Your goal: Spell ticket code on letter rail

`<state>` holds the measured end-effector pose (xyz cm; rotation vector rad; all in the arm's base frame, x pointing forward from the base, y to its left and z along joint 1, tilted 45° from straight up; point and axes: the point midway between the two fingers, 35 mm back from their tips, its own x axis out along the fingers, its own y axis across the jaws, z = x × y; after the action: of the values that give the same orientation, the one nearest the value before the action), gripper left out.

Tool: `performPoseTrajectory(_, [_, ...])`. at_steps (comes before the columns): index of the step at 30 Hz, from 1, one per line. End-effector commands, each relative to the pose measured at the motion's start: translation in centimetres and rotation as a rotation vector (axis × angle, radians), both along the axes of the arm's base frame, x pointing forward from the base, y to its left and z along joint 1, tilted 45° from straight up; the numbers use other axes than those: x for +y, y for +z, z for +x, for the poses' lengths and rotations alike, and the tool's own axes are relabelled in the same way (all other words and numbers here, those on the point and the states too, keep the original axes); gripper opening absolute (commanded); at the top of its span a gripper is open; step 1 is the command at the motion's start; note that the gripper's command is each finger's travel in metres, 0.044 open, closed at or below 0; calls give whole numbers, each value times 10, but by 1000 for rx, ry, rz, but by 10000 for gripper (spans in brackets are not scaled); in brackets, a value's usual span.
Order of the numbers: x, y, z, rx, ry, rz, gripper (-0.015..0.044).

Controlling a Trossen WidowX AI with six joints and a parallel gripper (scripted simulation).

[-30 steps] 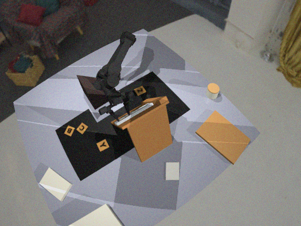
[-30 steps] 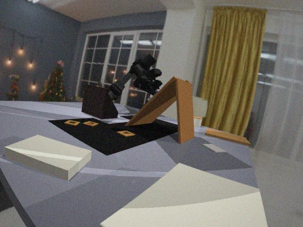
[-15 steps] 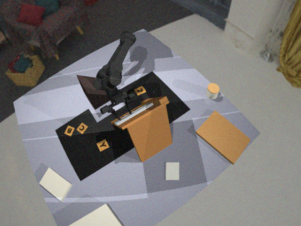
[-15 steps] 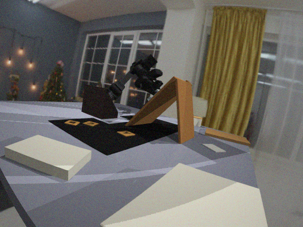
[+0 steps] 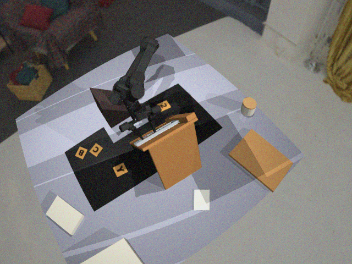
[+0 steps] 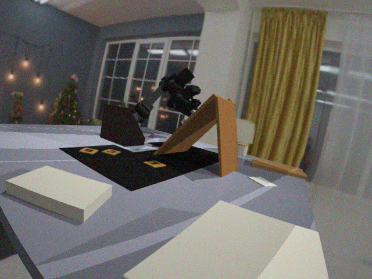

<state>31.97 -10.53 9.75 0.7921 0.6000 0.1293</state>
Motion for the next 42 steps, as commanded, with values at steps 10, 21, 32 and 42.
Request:
performPoseTrajectory(10, [6,8,1,-3,-5,-2,0])
performPoseTrajectory(21, [11,13,1,-3,-5,-2,0])
performPoseTrajectory(32, [16,18,2,-3,-5,-1,0])
performPoseTrajectory(42, [21,23,3,-3,-5,-1,0])
